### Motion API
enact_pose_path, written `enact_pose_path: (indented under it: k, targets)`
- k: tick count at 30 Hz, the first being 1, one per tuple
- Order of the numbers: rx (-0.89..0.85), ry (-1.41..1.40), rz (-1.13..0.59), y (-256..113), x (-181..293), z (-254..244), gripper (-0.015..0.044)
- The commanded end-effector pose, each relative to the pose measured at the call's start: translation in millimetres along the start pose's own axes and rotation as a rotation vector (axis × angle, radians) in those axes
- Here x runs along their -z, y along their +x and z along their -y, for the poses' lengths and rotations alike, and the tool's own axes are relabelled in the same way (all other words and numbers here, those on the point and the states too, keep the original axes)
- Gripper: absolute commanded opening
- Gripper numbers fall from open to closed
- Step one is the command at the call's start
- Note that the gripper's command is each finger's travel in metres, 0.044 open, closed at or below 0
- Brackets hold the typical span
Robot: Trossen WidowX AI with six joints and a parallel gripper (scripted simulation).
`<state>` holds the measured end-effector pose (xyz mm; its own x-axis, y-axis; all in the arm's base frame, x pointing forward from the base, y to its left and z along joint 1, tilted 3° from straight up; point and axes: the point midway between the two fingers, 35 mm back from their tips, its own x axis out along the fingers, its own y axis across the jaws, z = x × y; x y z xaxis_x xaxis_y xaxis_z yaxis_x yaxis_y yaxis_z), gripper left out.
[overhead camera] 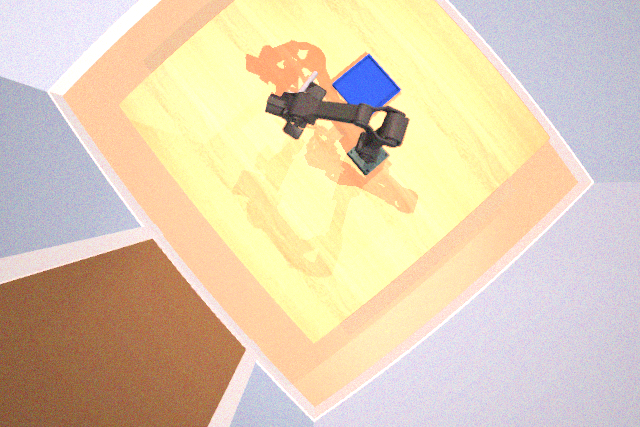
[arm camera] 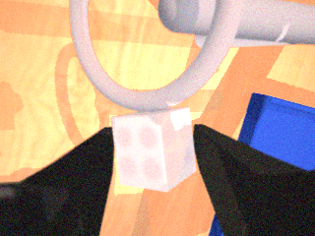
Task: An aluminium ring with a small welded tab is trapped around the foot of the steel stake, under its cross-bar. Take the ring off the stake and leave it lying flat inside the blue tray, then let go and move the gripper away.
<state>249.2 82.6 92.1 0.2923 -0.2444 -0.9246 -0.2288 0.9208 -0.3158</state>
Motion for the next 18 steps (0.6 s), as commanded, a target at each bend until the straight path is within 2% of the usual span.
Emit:
enact_pose_path:
  k: [1,18]
  targets:
    - [0.007,0.003,0.004,-1.4,-2.2,-2.0,0.0000]
    - [0.006,0.003,0.004,-4.7,-3.4,-13.7,0.0000]
